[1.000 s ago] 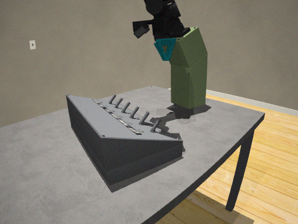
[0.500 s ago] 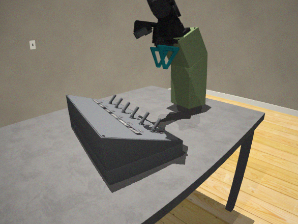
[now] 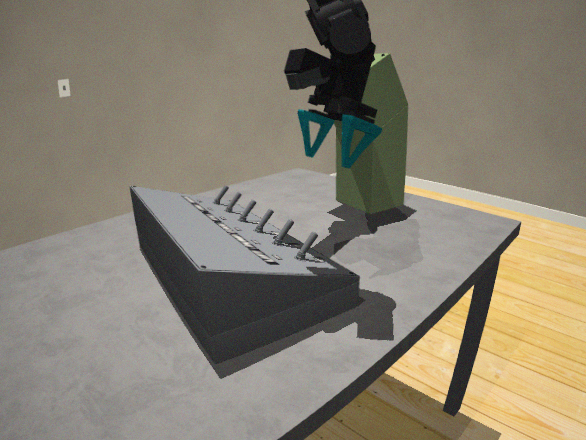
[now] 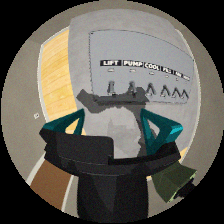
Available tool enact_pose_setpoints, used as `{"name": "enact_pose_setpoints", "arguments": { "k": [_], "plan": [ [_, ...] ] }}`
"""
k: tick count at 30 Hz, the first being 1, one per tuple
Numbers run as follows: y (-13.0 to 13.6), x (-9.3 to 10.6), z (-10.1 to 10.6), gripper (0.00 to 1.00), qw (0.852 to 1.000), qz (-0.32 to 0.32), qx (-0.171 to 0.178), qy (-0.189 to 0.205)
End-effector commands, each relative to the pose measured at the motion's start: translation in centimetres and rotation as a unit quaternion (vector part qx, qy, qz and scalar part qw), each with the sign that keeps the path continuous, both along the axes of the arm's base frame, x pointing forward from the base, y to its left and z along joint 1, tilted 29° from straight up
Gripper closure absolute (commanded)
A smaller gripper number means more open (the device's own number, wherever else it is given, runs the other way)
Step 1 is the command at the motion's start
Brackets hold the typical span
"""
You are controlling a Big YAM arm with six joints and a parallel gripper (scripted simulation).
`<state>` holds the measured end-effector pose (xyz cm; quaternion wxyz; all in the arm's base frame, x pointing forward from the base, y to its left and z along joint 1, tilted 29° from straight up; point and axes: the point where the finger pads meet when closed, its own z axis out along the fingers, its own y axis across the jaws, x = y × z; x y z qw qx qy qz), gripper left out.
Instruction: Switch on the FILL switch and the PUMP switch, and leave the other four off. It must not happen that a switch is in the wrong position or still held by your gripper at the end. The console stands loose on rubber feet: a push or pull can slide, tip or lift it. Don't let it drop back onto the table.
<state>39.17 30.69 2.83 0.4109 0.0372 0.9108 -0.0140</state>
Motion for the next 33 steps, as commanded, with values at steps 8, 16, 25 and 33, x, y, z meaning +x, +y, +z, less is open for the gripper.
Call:
{"name": "enact_pose_setpoints", "arguments": {
  "k": [8,16,25,33],
  "plan": [
    [1.24,0.07,0.86,0.3,1.0,0.013,0.006,-0.012],
    [1.24,0.07,0.86,0.3,1.0,0.013,0.006,-0.012],
    [1.24,0.07,0.86,0.3,1.0,0.013,0.006,-0.012],
    [1.24,0.07,0.86,0.3,1.0,0.013,0.006,-0.012]
  ]
}}
